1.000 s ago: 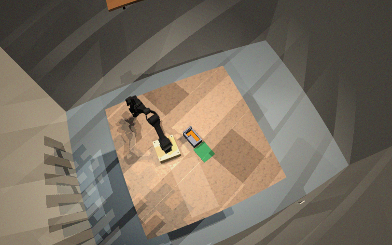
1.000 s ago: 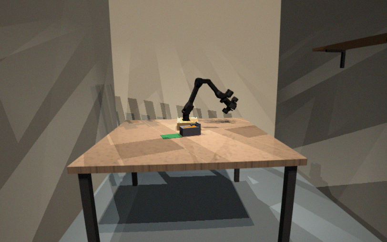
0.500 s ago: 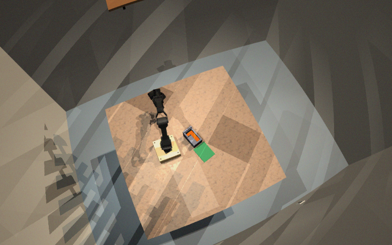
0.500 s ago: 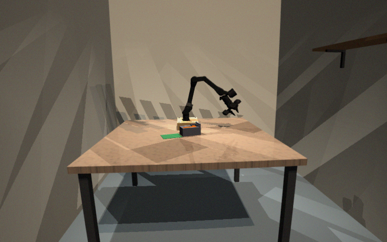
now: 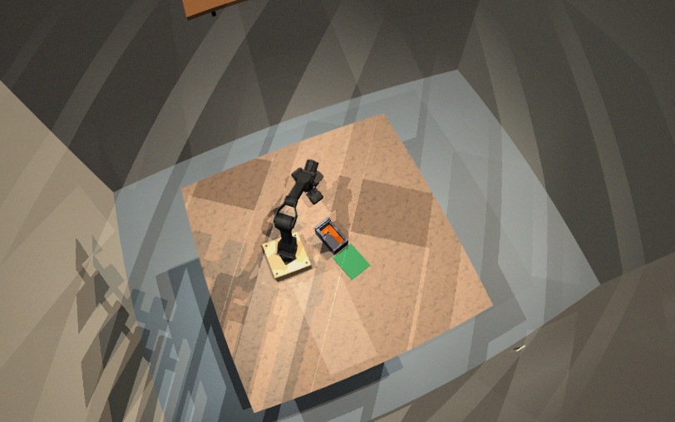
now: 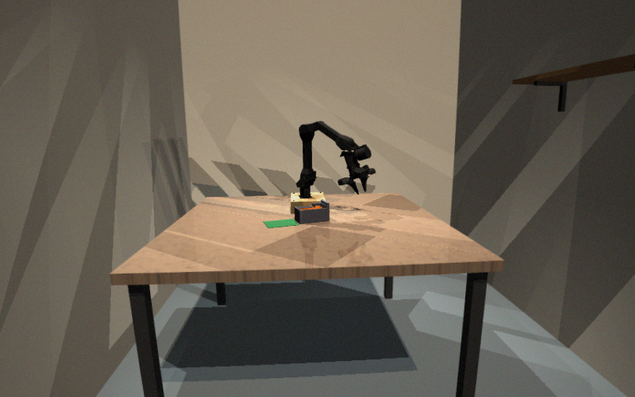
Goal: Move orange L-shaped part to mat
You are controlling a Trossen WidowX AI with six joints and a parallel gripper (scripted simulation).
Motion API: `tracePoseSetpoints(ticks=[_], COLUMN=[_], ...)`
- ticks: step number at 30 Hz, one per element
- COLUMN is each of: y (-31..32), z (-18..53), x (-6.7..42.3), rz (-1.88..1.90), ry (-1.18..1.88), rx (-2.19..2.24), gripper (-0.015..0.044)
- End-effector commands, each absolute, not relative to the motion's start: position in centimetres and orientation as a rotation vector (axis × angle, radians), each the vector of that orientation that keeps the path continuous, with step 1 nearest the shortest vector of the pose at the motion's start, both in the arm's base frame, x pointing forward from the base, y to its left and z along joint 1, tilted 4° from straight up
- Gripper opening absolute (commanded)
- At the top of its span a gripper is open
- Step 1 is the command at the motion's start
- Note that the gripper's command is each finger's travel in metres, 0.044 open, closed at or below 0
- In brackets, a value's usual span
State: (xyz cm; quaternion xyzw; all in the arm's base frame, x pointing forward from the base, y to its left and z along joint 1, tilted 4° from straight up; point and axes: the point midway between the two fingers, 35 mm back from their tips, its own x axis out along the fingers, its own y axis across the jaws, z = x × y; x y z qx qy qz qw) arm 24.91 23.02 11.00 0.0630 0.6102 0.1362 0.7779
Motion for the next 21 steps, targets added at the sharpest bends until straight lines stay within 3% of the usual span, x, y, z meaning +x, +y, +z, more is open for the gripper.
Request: tracePoseSetpoints(ticks=[1, 8, 21], y=[15.6, 6.0, 5.4], z=[11.4, 12.8, 11.4], x=[25.4, 23.2, 23.2], rz=[0.192, 0.090, 0.085], ry=[1.359, 1.465, 1.476], rx=[0.027, -0.098, -0.106], gripper=[0.0180, 0.0180, 0.0180])
